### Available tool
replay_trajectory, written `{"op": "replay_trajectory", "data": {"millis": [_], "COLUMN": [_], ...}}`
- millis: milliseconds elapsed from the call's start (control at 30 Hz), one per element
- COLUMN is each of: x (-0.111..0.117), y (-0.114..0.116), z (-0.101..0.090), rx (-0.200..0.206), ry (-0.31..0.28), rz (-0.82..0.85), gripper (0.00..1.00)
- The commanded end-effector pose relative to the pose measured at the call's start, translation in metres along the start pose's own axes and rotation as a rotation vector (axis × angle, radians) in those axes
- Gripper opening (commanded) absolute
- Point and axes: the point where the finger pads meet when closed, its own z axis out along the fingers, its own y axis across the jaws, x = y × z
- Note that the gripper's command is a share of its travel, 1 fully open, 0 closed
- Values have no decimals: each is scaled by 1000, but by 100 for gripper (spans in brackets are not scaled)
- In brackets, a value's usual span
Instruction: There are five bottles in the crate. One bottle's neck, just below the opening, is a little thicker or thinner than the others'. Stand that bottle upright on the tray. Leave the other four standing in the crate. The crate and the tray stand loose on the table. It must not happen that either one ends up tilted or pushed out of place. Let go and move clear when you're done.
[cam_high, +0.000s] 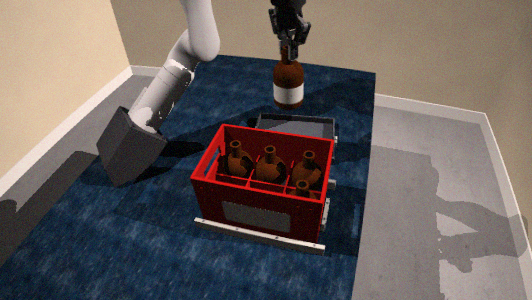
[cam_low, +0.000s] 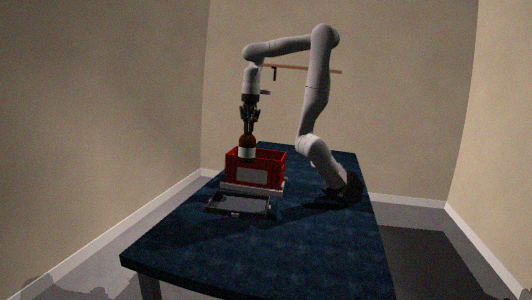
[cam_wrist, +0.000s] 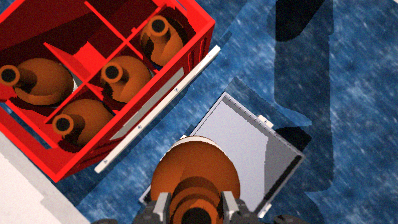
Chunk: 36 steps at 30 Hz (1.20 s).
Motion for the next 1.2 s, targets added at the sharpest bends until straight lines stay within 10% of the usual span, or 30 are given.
{"op": "replay_trajectory", "data": {"millis": [0, 1167], "x": [0, -35], "y": [1, 34], "z": [-1, -1], "rx": [6, 6], "ry": [2, 2], "rz": [4, 4], "gripper": [0, 0]}}
